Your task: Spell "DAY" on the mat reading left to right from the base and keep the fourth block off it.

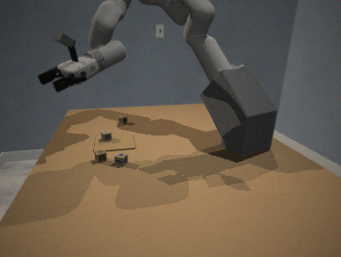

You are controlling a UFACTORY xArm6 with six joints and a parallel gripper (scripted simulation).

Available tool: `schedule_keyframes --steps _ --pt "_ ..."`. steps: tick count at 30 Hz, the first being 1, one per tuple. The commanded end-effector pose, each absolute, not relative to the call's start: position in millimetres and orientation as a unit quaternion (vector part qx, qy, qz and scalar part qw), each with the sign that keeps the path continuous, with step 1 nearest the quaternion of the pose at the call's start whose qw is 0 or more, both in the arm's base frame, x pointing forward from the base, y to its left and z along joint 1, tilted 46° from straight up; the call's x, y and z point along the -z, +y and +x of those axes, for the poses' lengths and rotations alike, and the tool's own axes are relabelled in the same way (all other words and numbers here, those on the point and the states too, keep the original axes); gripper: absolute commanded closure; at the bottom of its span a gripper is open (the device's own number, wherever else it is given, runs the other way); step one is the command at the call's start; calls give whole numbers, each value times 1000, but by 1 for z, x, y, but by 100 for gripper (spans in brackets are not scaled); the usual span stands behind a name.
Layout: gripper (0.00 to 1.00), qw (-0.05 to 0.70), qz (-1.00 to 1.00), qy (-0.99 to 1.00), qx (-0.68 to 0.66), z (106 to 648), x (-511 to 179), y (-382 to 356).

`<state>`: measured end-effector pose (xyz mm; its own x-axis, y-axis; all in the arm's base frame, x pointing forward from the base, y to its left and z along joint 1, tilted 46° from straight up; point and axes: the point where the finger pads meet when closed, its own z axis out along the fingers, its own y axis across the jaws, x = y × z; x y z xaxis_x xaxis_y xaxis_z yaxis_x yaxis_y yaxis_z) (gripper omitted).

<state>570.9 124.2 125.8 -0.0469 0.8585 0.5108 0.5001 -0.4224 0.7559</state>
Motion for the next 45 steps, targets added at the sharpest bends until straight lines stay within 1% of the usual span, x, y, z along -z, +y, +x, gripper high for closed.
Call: schedule_keyframes --steps 1,3,6,8,9,12,14,17,19,26,45 --pt "0 177 698 499 -483 543 -76 136" --pt "0 177 698 499 -483 543 -76 136" --pt "0 179 718 496 -454 519 -43 139" --pt "0 179 718 496 -454 519 -43 139" --pt "0 181 727 495 -439 508 -29 140" --pt "0 181 727 495 -439 508 -29 140" --pt "0 186 742 495 -412 486 -4 139" --pt "0 189 749 495 -399 476 7 138" --pt "0 194 759 495 -375 458 25 135" --pt "0 207 775 498 -331 424 54 127" --pt "0 210 778 498 -320 416 60 125"
